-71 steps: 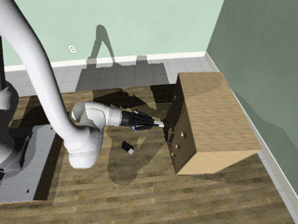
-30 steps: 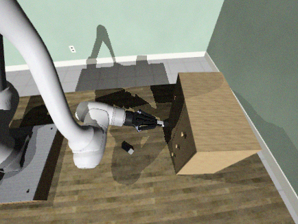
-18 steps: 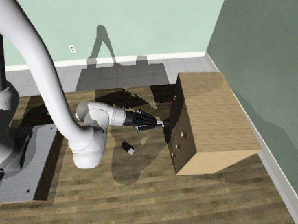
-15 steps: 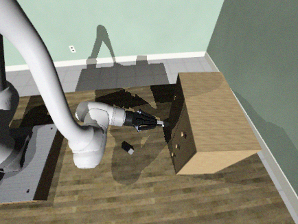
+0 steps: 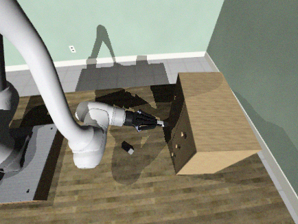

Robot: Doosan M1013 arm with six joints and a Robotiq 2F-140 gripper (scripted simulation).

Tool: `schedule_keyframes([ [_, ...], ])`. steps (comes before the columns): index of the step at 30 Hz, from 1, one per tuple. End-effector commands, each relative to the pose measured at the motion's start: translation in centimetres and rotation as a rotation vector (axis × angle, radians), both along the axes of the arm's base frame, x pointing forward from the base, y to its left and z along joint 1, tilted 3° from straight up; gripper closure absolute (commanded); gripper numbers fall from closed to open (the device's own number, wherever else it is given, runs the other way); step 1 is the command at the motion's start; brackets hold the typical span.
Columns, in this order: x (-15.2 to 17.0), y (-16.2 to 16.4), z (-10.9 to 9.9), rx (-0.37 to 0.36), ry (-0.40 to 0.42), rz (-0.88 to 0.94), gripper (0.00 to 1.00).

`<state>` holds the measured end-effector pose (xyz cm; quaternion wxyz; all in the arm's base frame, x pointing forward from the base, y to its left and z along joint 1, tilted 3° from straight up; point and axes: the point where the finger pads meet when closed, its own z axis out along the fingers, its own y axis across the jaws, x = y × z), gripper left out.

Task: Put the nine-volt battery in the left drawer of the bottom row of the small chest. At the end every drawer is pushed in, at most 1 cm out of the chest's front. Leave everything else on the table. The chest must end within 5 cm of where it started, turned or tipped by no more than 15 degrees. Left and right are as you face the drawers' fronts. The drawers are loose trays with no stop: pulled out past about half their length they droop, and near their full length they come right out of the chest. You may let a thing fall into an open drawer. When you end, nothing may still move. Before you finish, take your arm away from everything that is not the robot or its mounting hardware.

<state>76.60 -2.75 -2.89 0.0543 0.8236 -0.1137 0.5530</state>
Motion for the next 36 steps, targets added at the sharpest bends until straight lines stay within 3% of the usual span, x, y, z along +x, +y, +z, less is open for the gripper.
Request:
schedule_keyframes([
  [1,0.0,0.0,0.0,0.0,0.0,0.0,1.0],
  [14,-0.2,0.0,0.0,0.0,0.0,0.0,1.0],
  [24,-4.2,1.1,0.2,0.0,0.0,0.0,1.0],
  [32,-4.8,1.2,0.3,0.0,0.0,0.0,1.0],
  [36,-5.5,1.3,1.6,0.0,0.0,0.0,1.0],
])
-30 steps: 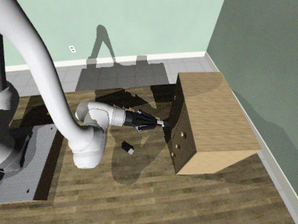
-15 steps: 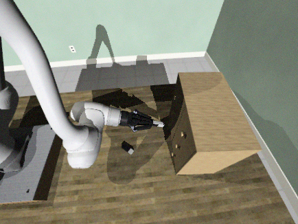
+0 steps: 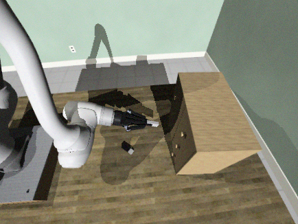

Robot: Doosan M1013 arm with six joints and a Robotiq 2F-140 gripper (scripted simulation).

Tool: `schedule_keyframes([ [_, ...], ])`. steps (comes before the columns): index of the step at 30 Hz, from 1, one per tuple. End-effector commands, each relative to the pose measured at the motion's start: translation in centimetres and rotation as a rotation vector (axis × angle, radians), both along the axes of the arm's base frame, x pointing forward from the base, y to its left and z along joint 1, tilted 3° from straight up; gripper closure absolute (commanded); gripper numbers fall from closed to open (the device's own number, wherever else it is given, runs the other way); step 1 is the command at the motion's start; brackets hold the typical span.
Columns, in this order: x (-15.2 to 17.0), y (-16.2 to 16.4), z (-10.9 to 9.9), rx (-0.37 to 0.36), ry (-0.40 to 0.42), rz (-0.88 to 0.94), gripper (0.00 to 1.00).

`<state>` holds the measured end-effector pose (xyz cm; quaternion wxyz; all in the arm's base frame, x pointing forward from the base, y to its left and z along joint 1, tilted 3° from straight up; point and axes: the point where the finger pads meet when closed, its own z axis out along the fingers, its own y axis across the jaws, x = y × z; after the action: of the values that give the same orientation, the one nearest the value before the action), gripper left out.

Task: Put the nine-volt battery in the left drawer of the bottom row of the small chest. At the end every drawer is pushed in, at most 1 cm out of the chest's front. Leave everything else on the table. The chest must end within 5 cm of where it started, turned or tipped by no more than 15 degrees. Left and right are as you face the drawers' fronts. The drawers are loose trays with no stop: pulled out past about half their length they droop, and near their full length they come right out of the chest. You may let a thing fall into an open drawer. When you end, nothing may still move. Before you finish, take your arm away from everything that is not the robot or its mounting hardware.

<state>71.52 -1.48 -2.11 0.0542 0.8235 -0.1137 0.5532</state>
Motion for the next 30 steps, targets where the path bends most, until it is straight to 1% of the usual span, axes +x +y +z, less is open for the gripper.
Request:
schedule_keyframes([
  [1,-0.8,0.1,1.6,0.0,0.0,0.0,1.0],
  [5,-2.6,0.4,5.4,0.0,0.0,0.0,1.0],
  [7,-2.6,0.4,5.4,0.0,0.0,0.0,1.0],
  [10,-3.7,0.6,7.9,0.0,0.0,0.0,1.0],
  [12,-4.1,0.7,8.8,0.0,0.0,0.0,1.0],
  [14,-4.3,0.7,9.1,0.0,0.0,0.0,1.0],
  [30,-4.4,0.8,9.2,0.004,0.016,0.0,1.0],
])
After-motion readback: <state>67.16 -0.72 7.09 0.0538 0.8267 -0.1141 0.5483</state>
